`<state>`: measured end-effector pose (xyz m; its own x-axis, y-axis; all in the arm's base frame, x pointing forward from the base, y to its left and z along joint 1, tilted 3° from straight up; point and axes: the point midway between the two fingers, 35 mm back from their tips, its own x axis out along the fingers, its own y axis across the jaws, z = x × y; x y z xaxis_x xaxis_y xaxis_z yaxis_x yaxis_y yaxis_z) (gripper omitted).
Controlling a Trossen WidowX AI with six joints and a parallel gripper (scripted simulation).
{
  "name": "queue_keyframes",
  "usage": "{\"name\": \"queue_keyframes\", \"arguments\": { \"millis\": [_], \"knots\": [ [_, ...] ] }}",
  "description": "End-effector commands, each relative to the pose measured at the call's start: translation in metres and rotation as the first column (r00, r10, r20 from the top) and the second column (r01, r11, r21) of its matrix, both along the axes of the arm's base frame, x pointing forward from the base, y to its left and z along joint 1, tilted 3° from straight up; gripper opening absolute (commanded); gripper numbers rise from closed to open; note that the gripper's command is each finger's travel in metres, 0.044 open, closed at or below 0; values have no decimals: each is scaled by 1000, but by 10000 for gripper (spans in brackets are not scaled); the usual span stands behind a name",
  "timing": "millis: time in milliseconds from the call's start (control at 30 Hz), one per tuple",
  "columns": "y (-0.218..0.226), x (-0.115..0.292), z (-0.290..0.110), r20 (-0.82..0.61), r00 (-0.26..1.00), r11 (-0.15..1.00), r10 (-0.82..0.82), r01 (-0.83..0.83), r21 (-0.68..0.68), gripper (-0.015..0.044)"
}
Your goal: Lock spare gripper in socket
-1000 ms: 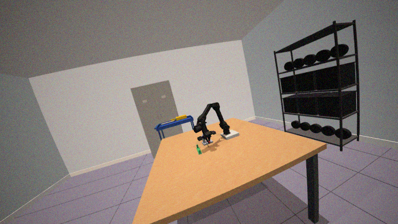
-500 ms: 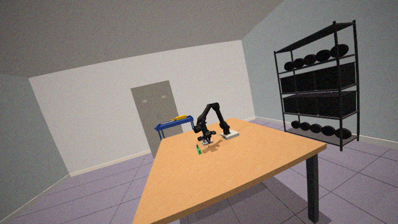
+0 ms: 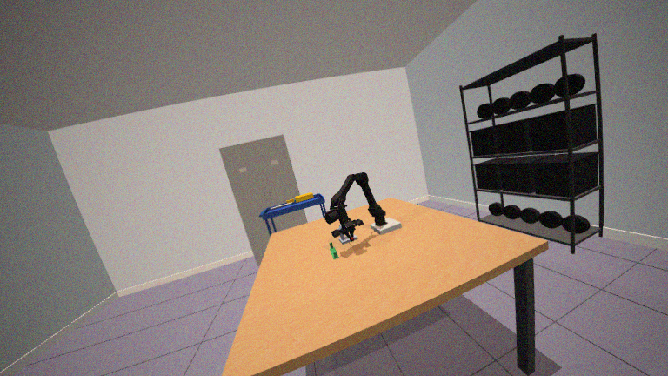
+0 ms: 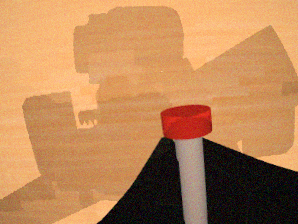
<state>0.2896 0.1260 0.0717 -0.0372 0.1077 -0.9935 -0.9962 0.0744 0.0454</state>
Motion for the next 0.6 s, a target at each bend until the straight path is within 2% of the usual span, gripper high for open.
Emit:
{"name": "queue_keyframes", "arguments": {
  "millis": [0, 567],
  "knots": [
    [5, 2, 4, 3, 1000, 1000, -4, 4, 8, 0],
    [14, 3, 6, -12, 1000, 1000, -4, 4, 6, 0]
  ]
}}
